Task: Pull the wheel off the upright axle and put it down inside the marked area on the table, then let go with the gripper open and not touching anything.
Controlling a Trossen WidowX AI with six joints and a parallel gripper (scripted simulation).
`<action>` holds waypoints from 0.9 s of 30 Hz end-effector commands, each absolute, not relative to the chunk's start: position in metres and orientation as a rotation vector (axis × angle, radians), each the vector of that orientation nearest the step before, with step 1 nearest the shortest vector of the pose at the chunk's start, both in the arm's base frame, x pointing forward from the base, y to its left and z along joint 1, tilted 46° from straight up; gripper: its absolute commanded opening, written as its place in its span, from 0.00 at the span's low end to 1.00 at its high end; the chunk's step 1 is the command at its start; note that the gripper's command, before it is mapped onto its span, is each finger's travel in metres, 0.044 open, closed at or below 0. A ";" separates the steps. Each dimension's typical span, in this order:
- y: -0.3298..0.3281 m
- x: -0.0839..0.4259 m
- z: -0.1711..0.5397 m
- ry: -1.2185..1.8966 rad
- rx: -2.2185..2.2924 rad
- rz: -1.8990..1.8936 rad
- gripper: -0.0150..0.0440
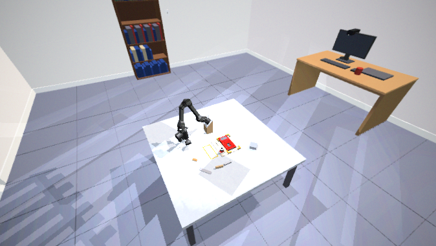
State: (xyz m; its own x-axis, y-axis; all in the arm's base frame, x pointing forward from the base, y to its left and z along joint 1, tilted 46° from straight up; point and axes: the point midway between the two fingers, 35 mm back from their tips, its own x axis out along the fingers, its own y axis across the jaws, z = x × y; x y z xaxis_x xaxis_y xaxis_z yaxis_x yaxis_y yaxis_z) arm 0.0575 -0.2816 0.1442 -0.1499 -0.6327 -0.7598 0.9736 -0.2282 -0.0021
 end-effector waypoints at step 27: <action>-0.066 0.368 0.017 1.539 -0.529 -0.709 0.76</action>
State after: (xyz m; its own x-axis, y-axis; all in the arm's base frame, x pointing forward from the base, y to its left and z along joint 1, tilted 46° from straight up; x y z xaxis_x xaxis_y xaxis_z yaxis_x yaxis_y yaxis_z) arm 0.3585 -0.0903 0.0297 -0.1022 -0.6657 -0.7392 0.2022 0.7137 -0.6706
